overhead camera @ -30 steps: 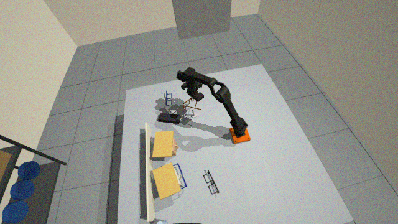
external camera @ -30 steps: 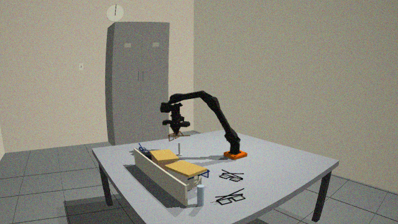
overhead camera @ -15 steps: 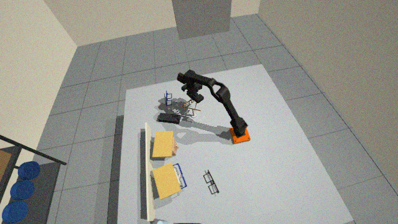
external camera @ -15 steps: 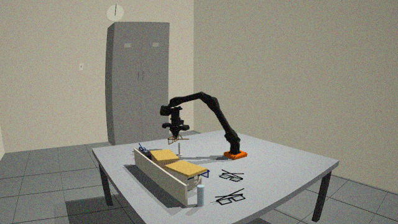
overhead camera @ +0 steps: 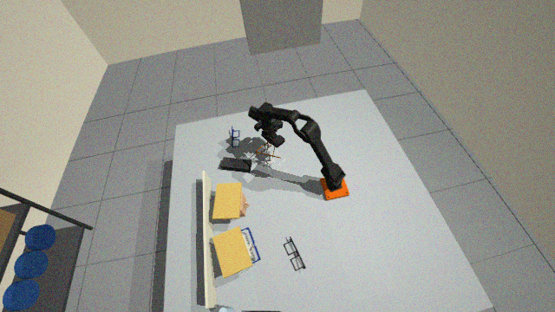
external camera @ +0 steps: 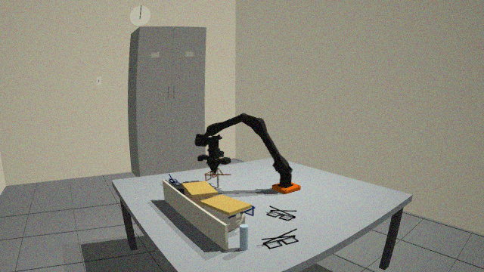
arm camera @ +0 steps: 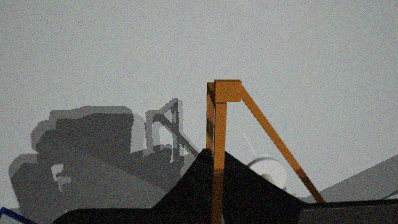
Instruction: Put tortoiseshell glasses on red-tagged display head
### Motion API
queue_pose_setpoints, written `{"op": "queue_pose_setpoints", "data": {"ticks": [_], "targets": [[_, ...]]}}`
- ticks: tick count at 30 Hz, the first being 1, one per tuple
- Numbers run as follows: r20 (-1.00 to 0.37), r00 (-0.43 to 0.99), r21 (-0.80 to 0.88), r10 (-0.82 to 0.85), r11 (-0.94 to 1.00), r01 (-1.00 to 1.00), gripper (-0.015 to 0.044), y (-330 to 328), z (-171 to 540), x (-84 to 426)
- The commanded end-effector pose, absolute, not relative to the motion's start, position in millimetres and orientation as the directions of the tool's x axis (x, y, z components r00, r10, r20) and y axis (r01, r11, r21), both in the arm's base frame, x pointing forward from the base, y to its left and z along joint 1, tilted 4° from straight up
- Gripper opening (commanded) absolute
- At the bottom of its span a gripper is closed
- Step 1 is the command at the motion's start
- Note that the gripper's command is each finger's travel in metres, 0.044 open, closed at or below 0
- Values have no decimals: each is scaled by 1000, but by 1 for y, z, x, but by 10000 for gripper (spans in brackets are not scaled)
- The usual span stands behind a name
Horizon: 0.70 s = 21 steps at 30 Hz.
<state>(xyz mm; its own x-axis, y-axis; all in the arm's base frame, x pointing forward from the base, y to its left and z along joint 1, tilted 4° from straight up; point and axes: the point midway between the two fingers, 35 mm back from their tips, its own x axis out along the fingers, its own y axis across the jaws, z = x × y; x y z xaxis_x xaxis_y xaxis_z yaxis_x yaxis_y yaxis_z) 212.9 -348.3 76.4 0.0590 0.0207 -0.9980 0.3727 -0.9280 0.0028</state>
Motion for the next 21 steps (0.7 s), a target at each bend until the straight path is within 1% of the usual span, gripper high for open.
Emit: {"op": "queue_pose_setpoints", "data": {"ticks": [1,21], "targets": [[-998,62,4,21,-929,371,0,-351,75,211],[-998,61,4,20,-929,371,0,-363,74,202]]}}
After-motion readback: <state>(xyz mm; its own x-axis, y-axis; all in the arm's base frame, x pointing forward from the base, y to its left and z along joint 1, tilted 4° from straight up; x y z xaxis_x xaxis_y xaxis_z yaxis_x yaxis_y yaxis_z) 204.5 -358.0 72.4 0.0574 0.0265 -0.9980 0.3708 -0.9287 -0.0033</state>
